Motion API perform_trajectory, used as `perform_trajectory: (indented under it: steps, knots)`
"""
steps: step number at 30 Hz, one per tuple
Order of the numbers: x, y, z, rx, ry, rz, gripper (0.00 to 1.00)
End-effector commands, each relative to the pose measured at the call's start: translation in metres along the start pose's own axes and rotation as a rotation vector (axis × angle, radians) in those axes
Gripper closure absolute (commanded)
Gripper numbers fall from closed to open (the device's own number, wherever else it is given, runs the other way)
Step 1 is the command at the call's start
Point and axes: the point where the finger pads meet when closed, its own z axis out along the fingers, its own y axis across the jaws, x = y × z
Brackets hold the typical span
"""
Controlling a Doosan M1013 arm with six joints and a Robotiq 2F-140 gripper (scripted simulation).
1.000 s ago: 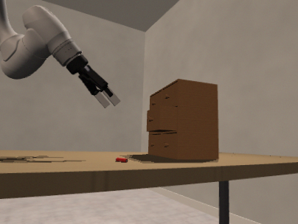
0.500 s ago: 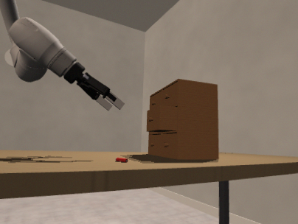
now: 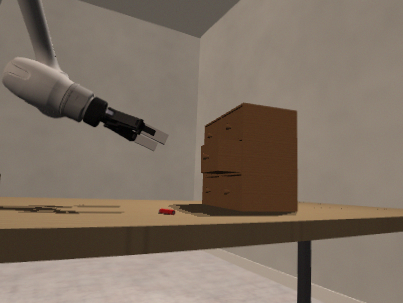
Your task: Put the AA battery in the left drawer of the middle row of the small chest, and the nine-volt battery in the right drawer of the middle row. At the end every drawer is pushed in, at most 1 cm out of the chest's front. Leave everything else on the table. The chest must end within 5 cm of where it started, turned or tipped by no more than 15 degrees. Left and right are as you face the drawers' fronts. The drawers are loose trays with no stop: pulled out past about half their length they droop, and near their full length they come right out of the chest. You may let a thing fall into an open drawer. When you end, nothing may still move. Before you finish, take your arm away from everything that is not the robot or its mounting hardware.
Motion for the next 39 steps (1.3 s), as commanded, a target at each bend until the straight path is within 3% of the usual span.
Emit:
perform_trajectory:
  steps: [1,10,11,39]
  knots:
    - [0.0003,-0.0029,0.0018,-0.011,0.017,0.003,0.0]
    - [0.0002,-0.0029,0.002,-0.011,0.019,0.003,0.0]
    - [0.0002,-0.0029,0.002,-0.011,0.019,0.003,1.0]
    - [0.0005,-0.0029,0.0067,-0.011,0.019,0.003,1.0]
